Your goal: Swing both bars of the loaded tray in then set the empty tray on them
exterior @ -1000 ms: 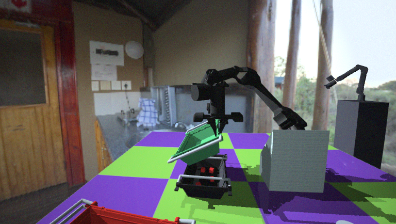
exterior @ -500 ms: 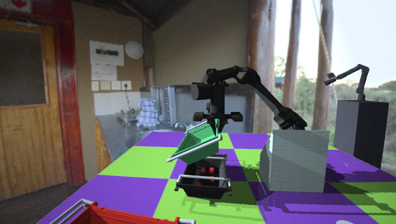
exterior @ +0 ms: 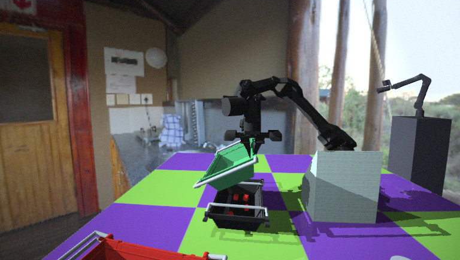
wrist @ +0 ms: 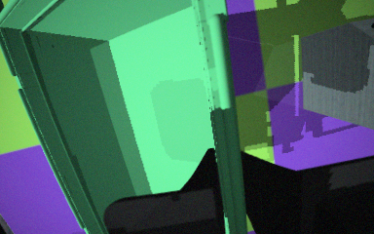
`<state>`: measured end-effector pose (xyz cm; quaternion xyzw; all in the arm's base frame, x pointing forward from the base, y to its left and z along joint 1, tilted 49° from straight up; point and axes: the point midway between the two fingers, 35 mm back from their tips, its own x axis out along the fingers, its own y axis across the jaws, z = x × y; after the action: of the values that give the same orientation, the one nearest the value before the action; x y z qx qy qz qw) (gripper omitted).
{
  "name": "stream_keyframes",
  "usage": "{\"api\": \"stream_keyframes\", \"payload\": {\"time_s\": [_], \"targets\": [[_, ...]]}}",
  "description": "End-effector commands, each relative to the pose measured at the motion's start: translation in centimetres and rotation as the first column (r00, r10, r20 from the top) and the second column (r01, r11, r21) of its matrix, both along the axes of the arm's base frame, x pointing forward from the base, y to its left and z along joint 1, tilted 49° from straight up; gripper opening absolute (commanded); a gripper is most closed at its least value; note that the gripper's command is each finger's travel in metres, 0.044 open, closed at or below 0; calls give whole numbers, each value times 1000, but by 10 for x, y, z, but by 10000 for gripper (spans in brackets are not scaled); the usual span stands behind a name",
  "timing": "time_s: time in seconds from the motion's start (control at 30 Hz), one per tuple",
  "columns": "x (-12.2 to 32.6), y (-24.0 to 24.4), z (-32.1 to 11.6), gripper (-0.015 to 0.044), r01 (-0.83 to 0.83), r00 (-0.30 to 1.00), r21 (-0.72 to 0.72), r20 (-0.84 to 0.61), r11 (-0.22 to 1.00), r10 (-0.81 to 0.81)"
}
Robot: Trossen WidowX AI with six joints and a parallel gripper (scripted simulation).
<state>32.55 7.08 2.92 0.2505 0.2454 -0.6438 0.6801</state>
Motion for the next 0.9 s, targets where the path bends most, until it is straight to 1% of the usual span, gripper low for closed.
{"api": "stream_keyframes", "payload": {"time_s": [0.0, 0.47, 0.87], "targets": [[2, 4, 1, 0, -7, 1000, 4, 13, 1000, 7], [2, 3, 0, 0, -7, 1000, 4, 13, 1000, 7], [5, -14, -15, 0, -7, 1000, 5, 14, 1000, 7]]}}
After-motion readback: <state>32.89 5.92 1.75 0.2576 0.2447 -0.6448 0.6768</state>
